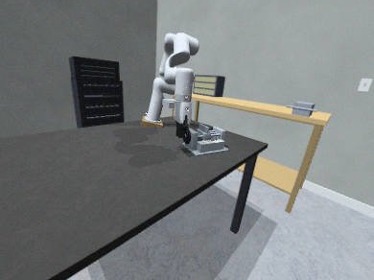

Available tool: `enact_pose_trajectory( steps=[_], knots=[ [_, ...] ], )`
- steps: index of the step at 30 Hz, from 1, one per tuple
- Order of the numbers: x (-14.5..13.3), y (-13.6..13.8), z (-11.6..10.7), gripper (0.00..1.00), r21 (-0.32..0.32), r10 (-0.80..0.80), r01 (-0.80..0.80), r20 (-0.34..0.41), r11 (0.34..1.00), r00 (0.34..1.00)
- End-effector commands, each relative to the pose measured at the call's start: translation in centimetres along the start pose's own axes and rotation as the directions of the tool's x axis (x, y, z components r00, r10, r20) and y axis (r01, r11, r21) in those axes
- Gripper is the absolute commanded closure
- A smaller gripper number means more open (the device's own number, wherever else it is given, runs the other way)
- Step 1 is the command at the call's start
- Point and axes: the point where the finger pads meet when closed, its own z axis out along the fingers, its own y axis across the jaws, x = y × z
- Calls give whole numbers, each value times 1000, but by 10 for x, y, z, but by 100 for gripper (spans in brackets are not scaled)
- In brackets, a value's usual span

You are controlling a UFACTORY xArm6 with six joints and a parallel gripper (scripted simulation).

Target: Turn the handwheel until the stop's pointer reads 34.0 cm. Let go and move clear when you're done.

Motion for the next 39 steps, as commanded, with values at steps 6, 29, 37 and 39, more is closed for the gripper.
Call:
enact_pose_trajectory(
  steps=[6,29,37,39],
  knots=[
    [0,2,-2,94,2,0,0,0,1000,1000],
    [0,6,-4,94,2,0,0,0,1000,1000],
    [0,6,-4,94,2,0,0,0,1000,1000],
    [0,7,-5,94,2,0,0,0,1000,1000]
  ],
)
